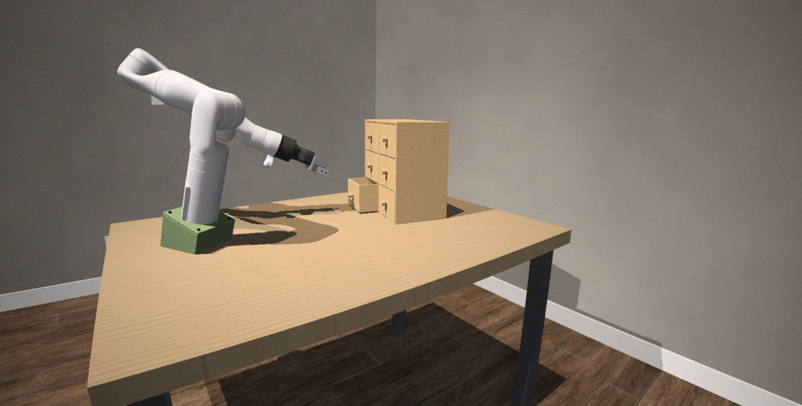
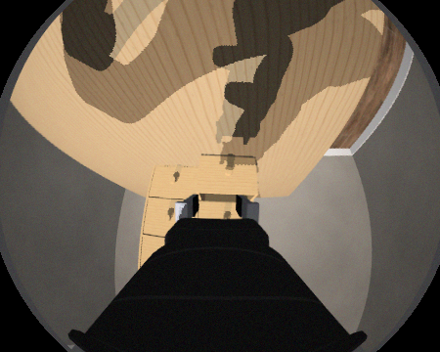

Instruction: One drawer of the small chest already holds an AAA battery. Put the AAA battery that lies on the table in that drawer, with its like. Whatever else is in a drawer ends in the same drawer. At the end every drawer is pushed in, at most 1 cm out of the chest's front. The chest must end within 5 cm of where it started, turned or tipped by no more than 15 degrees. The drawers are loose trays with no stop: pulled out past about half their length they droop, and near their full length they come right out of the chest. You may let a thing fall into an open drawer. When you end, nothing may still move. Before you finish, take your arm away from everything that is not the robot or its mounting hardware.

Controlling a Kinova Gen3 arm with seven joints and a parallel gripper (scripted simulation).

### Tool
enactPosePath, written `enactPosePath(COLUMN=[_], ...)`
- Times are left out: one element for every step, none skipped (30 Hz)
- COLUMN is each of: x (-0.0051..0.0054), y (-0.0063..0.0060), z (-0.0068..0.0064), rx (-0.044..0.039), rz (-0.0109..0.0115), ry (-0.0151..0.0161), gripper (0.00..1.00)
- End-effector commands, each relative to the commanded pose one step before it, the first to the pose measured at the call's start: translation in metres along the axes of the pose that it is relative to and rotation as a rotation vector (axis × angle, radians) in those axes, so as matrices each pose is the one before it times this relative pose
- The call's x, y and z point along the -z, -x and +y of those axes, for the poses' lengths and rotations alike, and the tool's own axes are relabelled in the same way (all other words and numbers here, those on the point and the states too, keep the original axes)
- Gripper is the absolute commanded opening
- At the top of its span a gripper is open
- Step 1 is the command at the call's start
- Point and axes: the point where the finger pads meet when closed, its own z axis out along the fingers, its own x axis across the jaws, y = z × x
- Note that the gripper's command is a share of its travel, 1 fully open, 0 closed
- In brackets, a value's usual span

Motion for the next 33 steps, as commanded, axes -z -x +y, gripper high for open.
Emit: enactPosePath(x=[0.00069, 0.00007, 0.00005, 0.0003, 0.00031, 0.0, 0.0, 0.0003, 0.00029, 0.00027, 0.00025, 0.00023, 0.0002, 0.00029, 0.00035, 0.00037, 0.00038, 0.0004, 0.00041, 0.00042, 0.00025, 0.00022, 0.0, 0.0, 0.00033, 0.00044, 0.00056, 0.00068, 0.0008, -0.00014, -0.00015, 0.00023, 0.00063], y=[0.00082, 0.00027, 0.00037, -0.00013, -0.00014, 0.0, 0.0, -0.00011, -0.00006, 0.00001, 0.00008, 0.00017, 0.00028, 0.00012, -0.00001, -0.00002, -0.00001, 0.00002, 0.00005, 0.00011, 0.00027, 0.00025, 0.0, 0.0, 0.00013, 0.00003, -0.00006, -0.00012, -0.00016, 0.00043, 0.00041, 0.00019, 0.00001], z=[0.00038, 0.00061, 0.00072, 0.00002, 0.00005, 0.0, 0.0, 0.00017, 0.00031, 0.00046, 0.00063, 0.00081, 0.00101, 0.00016, -0.00019, 0.00005, 0.00032, 0.00061, 0.00092, 0.00124, 0.00002, -0.00061, 0.0, 0.0, -0.00021, 0.00022, 0.00068, 0.00116, 0.00165, -0.00061, -0.001, -0.00044, 0.00013], rx=[-0.02692, -0.00064, -0.00089, 0.00042, 0.00045, 0.0, 0.0, 0.00033, 0.0002, 0.00004, -0.00014, -0.00034, -0.00055, -0.00012, 0.00017, 0.00014, 0.0001, 0.00004, -0.00003, -0.00011, -0.00003, 0.00009, 0.0, 0.0, 0.00011, 0.0001, 0.00006, -0.00003, -0.00015, 0.00043, 0.00049, 0.00028, 0.00002], rz=[-0.00211, 0.00036, 0.00049, -0.00069, -0.00064, 0.0, 0.0, -0.00045, -0.00023, 0.00003, 0.00032, 0.00065, 0.001, -0.00063, -0.00125, -0.00073, -0.00017, 0.00041, 0.00102, 0.00165, -0.00077, -0.00189, 0.0, 0.0, -0.00098, -0.00006, 0.00086, 0.00177, 0.00265, -0.00189, -0.00239, -0.00106, 0.00021], ry=[-0.04605, -0.01335, -0.01412, -0.01426, -0.01489, 0.0, 0.0, -0.01553, -0.01613, -0.01668, -0.01717, -0.01761, -0.018, -0.01869, -0.01914, -0.01929, -0.01936, -0.01934, -0.01923, -0.01904, -0.02046, -0.02114, 0.0, 0.0, -0.02061, -0.01998, -0.01924, -0.0184, -0.01746, -0.02171, -0.02249, -0.02142, -0.02024], gripper=[1.0, 1.0, 1.0, 1.0, 1.0, 1.0, 1.0, 1.0, 1.0, 1.0, 1.0, 1.0, 1.0, 1.0, 1.0, 1.0, 1.0, 1.0, 1.0, 1.0, 1.0, 1.0, 1.0, 1.0, 1.0, 1.0, 1.0, 1.0, 1.0, 1.0, 1.0, 1.0, 1.0])
